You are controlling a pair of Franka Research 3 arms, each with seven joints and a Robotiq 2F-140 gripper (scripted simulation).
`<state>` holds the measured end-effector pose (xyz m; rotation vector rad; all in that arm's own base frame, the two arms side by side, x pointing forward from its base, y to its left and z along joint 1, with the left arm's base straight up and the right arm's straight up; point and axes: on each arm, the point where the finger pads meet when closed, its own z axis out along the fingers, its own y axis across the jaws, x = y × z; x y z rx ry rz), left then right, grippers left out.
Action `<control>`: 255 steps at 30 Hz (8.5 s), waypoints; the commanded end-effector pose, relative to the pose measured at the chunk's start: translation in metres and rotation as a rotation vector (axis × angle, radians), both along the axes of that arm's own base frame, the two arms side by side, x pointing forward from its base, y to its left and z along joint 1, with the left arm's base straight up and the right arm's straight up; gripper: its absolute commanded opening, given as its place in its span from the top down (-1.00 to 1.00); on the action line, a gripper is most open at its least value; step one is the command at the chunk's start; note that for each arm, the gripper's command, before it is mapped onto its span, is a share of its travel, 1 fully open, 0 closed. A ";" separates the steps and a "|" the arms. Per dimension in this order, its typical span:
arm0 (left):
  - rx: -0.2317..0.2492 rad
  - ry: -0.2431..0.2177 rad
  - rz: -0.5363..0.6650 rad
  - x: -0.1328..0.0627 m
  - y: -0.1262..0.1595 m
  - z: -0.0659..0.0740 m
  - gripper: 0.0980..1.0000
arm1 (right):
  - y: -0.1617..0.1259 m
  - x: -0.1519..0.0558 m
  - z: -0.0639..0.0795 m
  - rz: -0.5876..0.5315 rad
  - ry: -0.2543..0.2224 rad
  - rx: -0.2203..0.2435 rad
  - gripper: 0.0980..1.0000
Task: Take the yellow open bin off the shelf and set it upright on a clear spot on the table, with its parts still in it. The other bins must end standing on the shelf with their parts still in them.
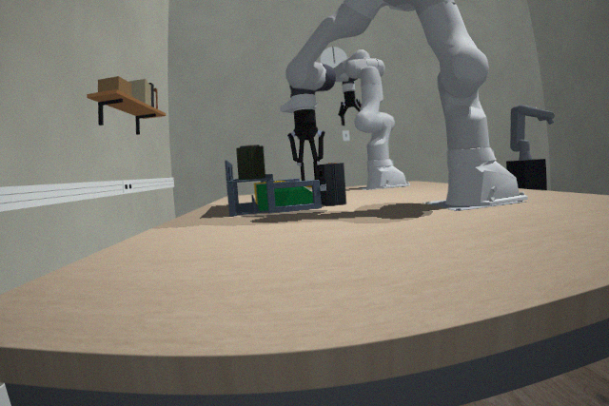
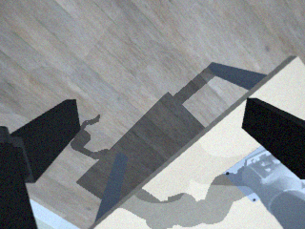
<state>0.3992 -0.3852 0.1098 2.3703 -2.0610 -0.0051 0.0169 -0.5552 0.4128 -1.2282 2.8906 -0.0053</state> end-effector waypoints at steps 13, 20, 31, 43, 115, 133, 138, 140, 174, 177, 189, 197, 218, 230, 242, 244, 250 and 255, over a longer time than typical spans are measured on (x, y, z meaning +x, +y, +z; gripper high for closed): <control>-0.002 -0.003 0.003 0.002 -0.001 0.000 0.47 | 0.000 0.000 0.000 0.000 0.000 0.000 -1.00; -0.002 -0.003 0.003 0.002 -0.001 0.000 0.47 | 0.000 0.000 0.000 0.000 0.000 0.000 -1.00; -0.002 -0.003 0.003 0.002 -0.001 0.000 0.47 | 0.000 0.000 0.000 0.000 0.000 0.000 -1.00; -0.002 -0.003 0.003 0.002 -0.001 0.000 0.47 | 0.000 0.000 0.000 0.000 0.000 0.000 -1.00; -0.002 -0.003 0.003 0.002 -0.001 -0.020 0.47 | 0.000 0.000 0.000 0.000 0.000 0.000 -1.00; -0.002 -0.003 0.003 0.002 -0.001 -0.020 0.47 | 0.000 0.000 0.000 0.000 0.000 0.000 -1.00; -0.002 -0.003 0.003 0.002 -0.001 -0.020 0.47 | 0.000 0.000 0.000 0.000 0.000 0.000 -1.00; -0.002 -0.003 0.003 0.002 -0.001 -0.020 0.47 | 0.000 0.000 0.000 0.000 0.000 0.000 -1.00; -0.002 -0.003 0.003 0.002 -0.001 -0.020 1.00 | 0.000 0.000 0.000 0.000 0.000 0.000 -1.00; -0.002 -0.003 0.003 0.002 -0.001 -0.020 1.00 | 0.000 0.000 0.000 0.000 0.000 0.000 -1.00; -0.002 -0.003 0.003 0.002 -0.001 -0.020 1.00 | 0.000 0.000 0.000 0.000 0.000 0.000 -1.00; -0.002 -0.003 0.003 0.002 -0.001 -0.020 1.00 | 0.000 0.000 0.000 0.000 0.000 0.000 -1.00; -0.002 -0.003 0.003 0.002 -0.001 -0.020 1.00 | 0.000 0.000 0.000 0.000 0.000 0.000 -1.00; -0.002 -0.003 0.003 0.002 -0.001 -0.020 1.00 | 0.000 0.000 0.000 0.000 0.000 0.000 -1.00; -0.002 -0.003 0.003 0.002 -0.001 -0.019 1.00 | 0.000 0.000 0.000 0.000 0.000 0.000 -1.00; -0.002 -0.003 0.003 0.002 -0.001 -0.018 1.00 | 0.000 0.000 0.000 0.000 0.000 0.000 -1.00; -0.002 -0.003 0.003 0.002 -0.001 -0.017 1.00 | 0.000 0.000 0.000 0.000 0.000 0.000 -1.00; -0.002 -0.003 0.003 0.002 -0.001 -0.015 1.00 | 0.000 0.000 0.000 0.000 0.000 0.000 -1.00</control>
